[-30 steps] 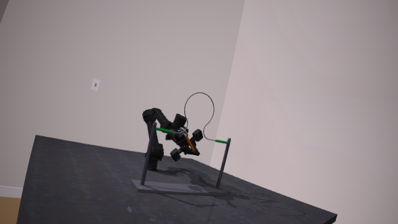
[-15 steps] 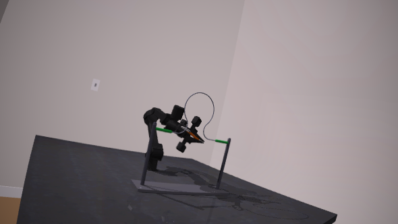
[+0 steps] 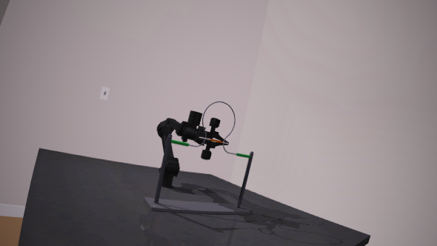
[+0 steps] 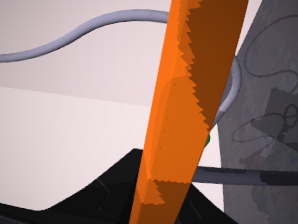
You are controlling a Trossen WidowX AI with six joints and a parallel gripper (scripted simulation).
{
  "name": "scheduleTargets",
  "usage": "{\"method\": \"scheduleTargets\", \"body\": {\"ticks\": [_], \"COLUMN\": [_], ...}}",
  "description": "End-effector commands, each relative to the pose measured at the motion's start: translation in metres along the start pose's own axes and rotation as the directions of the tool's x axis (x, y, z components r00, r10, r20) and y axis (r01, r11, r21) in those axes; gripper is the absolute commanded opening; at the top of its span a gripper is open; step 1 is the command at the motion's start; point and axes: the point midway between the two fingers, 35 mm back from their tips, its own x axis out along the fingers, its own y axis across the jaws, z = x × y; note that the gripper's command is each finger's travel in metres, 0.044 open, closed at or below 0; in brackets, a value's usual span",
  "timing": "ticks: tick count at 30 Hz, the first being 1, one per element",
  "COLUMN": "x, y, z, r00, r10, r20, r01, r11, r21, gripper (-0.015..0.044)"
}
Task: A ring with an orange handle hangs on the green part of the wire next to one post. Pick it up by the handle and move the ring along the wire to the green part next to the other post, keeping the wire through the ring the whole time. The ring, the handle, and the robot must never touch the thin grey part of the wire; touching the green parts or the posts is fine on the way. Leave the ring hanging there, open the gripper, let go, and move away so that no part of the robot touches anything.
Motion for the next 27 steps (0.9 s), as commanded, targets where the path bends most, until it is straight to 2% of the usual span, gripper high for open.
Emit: {"method": "scheduleTargets", "body": {"ticks": [1, 17, 27], "x": [-0.001, -0.012, -0.012], "y": [0.016, 0.069, 0.092], "z": [-0.001, 0.011, 0.024], "r00": [0.998, 0.966, 0.952], "r10": [0.058, 0.258, 0.284], "r20": [-0.005, 0.026, 0.117], "r01": [-0.058, -0.252, -0.306], "r11": [0.996, 0.909, 0.852], "r21": [0.067, 0.331, 0.424], "gripper": [-0.0150, -0.0150, -0.0150]}}
